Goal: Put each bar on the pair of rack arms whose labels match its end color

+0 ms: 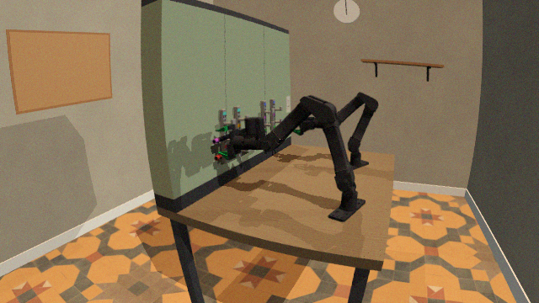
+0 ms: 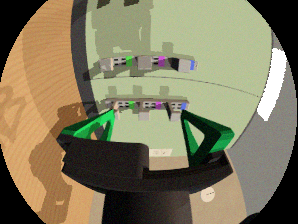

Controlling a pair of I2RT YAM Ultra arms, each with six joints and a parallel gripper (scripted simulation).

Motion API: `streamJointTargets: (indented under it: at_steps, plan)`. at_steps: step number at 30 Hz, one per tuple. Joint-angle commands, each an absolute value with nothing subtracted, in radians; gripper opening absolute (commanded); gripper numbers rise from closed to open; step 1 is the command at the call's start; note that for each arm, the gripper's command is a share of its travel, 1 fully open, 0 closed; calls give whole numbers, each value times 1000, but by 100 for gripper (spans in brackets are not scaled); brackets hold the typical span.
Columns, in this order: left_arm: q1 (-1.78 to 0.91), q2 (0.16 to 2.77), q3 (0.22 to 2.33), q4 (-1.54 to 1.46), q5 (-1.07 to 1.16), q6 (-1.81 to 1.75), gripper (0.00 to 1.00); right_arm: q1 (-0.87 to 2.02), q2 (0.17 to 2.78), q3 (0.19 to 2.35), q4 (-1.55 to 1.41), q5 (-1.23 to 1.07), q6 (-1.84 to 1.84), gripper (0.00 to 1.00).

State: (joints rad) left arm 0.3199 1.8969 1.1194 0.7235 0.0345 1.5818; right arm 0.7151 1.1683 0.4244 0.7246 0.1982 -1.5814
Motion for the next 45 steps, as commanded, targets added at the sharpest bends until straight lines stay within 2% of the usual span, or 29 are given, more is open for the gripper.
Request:
streamJointTargets:
  at_steps: [1,35,45]
  plan:
    - [314,1873,1159,715,30,1571,100,705,1140,420,720,191,-1571,100]
    - [317,1843,1170,674,33,1571,100,705,1140,420,720,191,-1571,100]
    - [318,1846,1165,682,34,1571,34,705,1140,420,720,191,-1571,100]
